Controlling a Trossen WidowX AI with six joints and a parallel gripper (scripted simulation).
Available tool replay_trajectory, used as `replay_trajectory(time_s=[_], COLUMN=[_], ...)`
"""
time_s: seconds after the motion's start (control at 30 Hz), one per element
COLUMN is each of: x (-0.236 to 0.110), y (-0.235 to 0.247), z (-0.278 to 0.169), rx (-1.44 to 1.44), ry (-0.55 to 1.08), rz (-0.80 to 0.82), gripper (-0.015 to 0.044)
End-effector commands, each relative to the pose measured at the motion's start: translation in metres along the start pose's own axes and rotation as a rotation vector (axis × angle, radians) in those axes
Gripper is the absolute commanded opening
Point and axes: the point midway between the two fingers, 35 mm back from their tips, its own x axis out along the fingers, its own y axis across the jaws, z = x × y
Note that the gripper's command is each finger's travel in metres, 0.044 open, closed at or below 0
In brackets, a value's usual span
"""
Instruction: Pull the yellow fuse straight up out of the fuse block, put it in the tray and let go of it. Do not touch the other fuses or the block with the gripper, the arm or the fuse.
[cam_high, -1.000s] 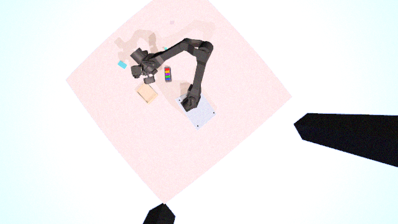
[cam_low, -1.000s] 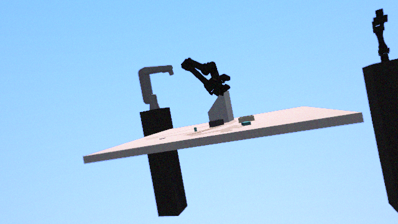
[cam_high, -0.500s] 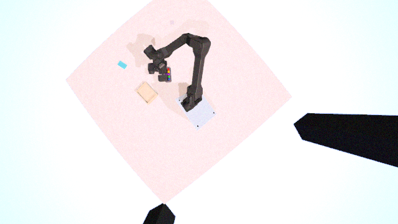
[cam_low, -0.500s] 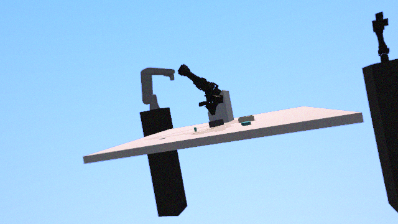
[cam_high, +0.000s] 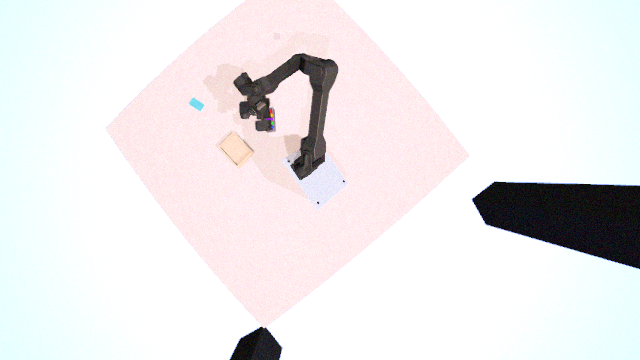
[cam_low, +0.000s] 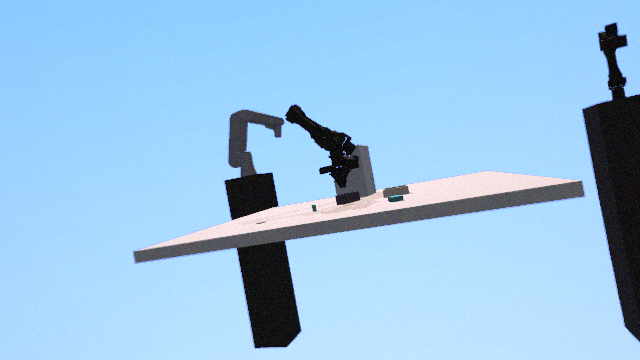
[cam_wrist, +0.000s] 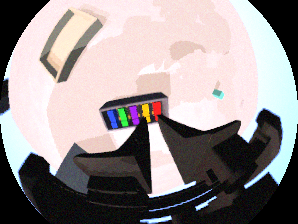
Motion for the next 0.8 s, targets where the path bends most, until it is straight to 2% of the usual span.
replay_trajectory(time_s=[0.0,0.77], x=[0.006,0.023], y=[0.002,0.004], z=[-0.002,-0.005], rx=[-0.005,-0.005], ry=[0.008,0.009], rz=[0.003,0.002], gripper=[0.0063,0.0063])
